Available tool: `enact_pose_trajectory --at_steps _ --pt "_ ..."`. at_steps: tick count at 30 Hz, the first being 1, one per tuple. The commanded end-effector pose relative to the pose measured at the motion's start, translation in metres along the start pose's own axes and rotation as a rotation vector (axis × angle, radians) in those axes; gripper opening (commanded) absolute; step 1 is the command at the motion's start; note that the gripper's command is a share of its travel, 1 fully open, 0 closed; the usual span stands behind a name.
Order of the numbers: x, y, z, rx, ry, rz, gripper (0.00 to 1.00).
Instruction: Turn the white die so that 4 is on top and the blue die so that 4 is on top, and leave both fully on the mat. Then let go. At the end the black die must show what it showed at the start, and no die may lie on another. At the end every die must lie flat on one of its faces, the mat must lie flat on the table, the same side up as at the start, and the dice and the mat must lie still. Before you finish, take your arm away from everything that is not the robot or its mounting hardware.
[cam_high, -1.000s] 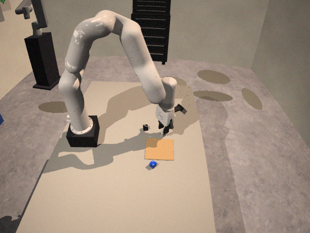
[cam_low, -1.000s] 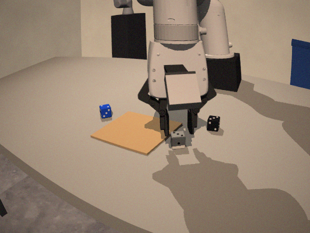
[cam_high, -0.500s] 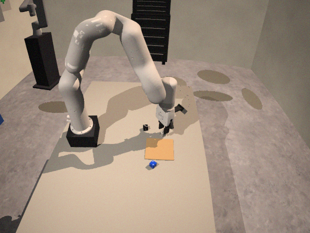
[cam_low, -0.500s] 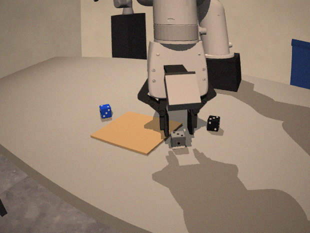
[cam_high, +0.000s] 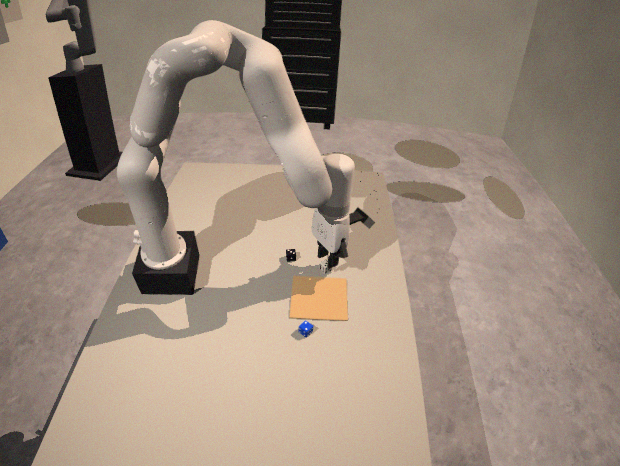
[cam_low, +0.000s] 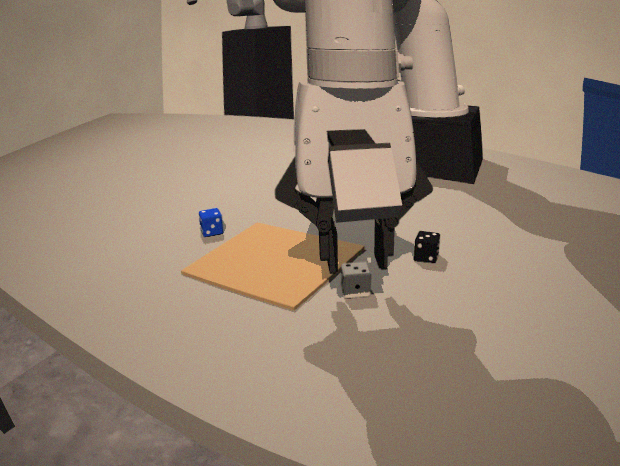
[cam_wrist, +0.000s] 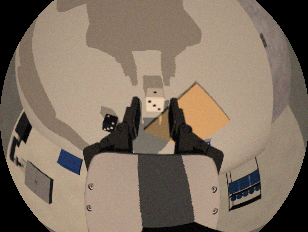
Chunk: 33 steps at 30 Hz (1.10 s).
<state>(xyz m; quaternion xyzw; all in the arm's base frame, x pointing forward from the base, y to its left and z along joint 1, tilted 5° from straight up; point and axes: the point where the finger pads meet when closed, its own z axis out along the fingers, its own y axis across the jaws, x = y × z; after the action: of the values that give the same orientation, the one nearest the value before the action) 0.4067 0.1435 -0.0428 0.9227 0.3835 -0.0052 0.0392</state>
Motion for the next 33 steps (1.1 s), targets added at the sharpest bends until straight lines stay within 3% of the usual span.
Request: enact_pose_trajectory --at_steps 1,33 --pt "0.0014 0.0007 -0.0013 -0.002 0.004 0.000 0.42" --pt "0.0015 0.0007 0.0048 -0.002 0.004 0.000 0.42"
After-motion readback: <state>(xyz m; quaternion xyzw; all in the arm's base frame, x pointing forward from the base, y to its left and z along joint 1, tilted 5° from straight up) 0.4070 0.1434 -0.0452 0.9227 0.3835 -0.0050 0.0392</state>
